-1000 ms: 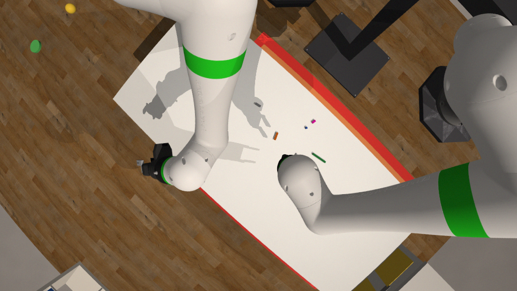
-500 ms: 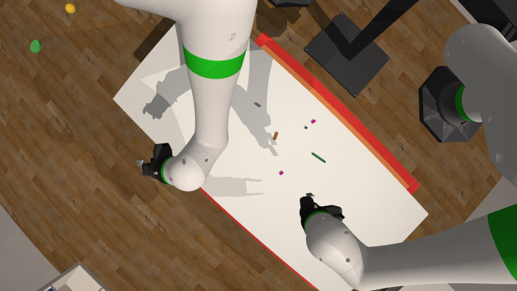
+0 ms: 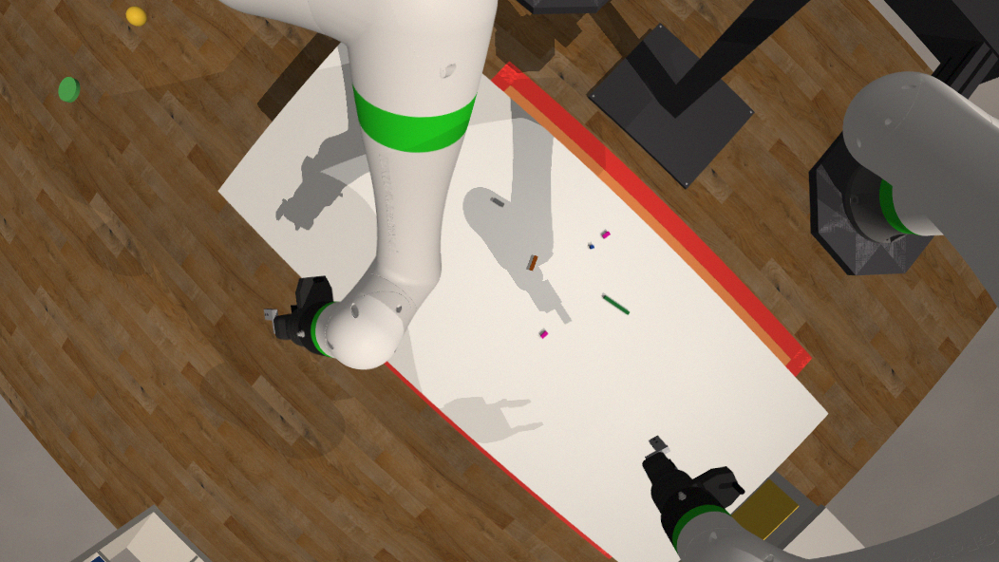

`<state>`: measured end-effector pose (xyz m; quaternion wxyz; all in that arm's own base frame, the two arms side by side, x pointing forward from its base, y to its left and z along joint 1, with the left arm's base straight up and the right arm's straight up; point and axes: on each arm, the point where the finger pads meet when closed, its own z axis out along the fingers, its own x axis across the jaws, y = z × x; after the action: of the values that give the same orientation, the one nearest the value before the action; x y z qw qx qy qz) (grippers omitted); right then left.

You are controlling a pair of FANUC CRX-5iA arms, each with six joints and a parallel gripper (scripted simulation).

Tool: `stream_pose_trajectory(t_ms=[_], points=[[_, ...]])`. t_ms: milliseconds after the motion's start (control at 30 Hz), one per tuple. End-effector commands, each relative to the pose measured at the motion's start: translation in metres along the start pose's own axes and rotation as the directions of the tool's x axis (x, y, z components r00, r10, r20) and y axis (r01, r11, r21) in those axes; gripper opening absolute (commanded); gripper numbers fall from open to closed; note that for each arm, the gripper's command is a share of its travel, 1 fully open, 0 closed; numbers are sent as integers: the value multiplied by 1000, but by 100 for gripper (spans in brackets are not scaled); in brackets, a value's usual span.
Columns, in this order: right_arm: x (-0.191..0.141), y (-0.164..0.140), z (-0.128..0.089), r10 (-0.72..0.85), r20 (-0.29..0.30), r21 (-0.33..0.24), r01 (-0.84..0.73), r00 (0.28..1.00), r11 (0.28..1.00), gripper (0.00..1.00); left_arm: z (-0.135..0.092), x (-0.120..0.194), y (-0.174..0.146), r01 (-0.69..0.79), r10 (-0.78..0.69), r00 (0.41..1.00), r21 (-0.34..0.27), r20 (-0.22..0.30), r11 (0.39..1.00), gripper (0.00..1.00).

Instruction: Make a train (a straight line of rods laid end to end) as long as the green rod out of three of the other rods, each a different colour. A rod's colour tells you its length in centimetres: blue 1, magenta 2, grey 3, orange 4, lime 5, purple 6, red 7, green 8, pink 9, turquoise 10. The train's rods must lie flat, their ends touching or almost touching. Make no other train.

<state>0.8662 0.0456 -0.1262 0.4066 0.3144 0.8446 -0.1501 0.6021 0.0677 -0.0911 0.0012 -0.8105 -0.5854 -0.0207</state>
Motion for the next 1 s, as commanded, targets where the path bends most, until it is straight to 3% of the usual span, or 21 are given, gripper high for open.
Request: stream_pose_trajectory(t_ms=[0, 200, 267, 300, 433, 700, 767, 833, 867, 933, 967], points=[[-2, 1, -1, 1, 1, -1, -1, 1000, 1000, 100, -28, 58, -29, 147, -147, 989, 6, 0, 989, 100], [-2, 1, -1, 1, 1, -1, -1, 1000, 1000, 100, -56, 112, -69, 301, -301, 954, 12, -2, 954, 100], [-2, 1, -1, 1, 1, -1, -1, 1000, 1000, 100, -56, 112, -69, 301, -301, 954, 12, -2, 954, 100], [-2, 1, -1, 1, 1, -1, -1, 1000, 1000, 100, -70, 137, -89, 338, -338, 941, 13, -2, 941, 100], [-2, 1, -1, 1, 1, -1, -1, 1000, 1000, 100, -88, 166, -117, 412, -412, 911, 16, -3, 911, 100], [-2, 1, -1, 1, 1, -1, -1, 1000, 1000, 100, -127, 220, -188, 583, -583, 812, 21, -7, 812, 100], [-2, 1, -1, 1, 1, -1, -1, 1000, 1000, 100, -136, 230, -207, 645, -645, 764, 23, -8, 764, 100], [-2, 1, -1, 1, 1, -1, -1, 1000, 1000, 100, -136, 230, -207, 645, -645, 764, 23, -8, 764, 100], [-2, 1, -1, 1, 1, -1, -1, 1000, 1000, 100, -151, 246, -235, 674, -674, 739, 24, -9, 739, 100], [-2, 1, -1, 1, 1, -1, -1, 1000, 1000, 100, -159, 253, -252, 728, -728, 685, 25, -11, 685, 100], [-2, 1, -1, 1, 1, -1, -1, 1000, 1000, 100, -164, 258, -261, 728, -728, 685, 25, -11, 685, 100]])
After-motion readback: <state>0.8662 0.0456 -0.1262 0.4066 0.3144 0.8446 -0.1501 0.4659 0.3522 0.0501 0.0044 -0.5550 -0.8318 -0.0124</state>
